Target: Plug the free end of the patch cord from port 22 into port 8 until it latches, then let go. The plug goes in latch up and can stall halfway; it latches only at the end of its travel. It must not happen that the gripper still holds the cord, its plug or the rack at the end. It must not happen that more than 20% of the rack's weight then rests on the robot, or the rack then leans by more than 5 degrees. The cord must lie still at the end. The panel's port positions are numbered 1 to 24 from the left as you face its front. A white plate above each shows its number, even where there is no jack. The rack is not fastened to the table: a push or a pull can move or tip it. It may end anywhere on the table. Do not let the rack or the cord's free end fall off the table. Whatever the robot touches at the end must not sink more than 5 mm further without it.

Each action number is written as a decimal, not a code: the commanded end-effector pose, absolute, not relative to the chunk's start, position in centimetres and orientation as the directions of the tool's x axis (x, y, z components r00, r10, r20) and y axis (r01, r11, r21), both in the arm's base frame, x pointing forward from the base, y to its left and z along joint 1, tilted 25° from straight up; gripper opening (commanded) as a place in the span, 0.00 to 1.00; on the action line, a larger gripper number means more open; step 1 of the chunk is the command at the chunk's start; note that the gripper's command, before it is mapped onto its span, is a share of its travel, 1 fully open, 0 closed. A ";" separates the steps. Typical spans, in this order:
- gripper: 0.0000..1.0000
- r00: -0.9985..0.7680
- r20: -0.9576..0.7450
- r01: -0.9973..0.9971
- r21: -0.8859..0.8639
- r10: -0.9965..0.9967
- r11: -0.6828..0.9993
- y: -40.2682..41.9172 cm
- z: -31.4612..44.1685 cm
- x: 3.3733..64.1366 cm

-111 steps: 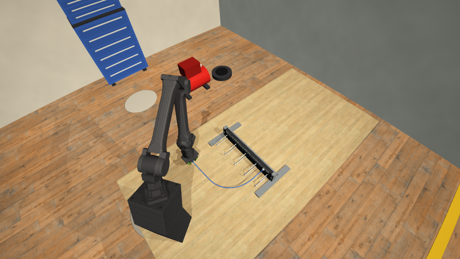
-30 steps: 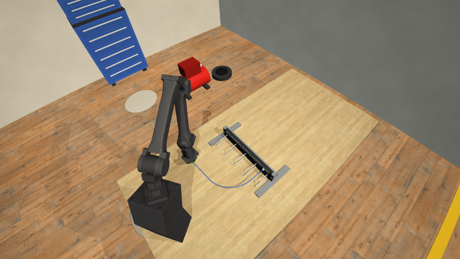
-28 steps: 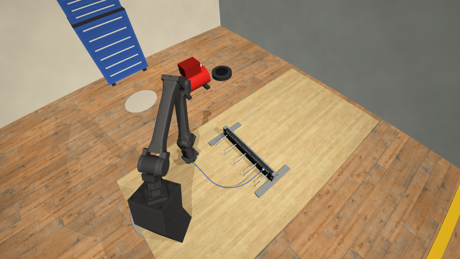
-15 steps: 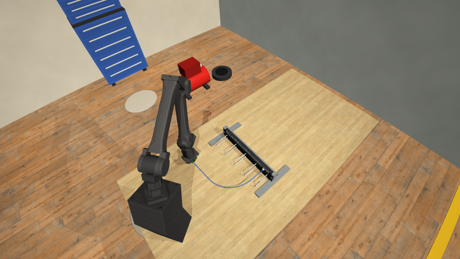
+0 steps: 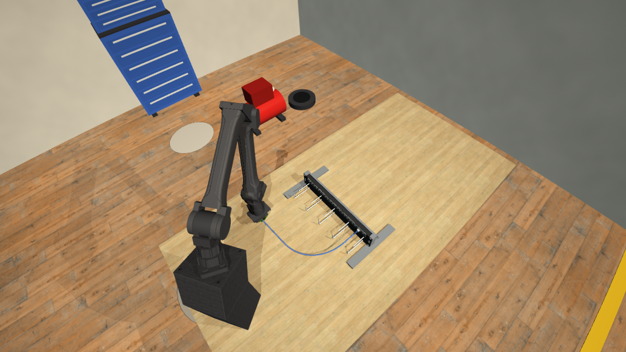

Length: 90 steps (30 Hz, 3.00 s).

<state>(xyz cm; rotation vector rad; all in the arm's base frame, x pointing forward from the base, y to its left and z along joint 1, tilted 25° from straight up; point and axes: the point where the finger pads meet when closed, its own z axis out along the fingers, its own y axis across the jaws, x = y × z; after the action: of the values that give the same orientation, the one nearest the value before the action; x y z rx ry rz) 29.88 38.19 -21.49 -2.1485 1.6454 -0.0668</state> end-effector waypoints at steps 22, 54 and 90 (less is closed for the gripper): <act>0.00 0.311 -0.226 -0.903 -0.372 -0.923 -0.213 38.4 -20.8 29.4; 0.00 0.302 -0.222 -0.908 -0.364 -0.927 -0.208 37.3 -17.8 28.4; 0.00 0.296 -0.226 -0.909 -0.364 -0.928 -0.201 36.6 -15.5 27.7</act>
<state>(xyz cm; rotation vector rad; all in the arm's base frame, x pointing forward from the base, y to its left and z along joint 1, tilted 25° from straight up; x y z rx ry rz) 28.08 36.34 -16.01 -2.1511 1.6385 -0.0663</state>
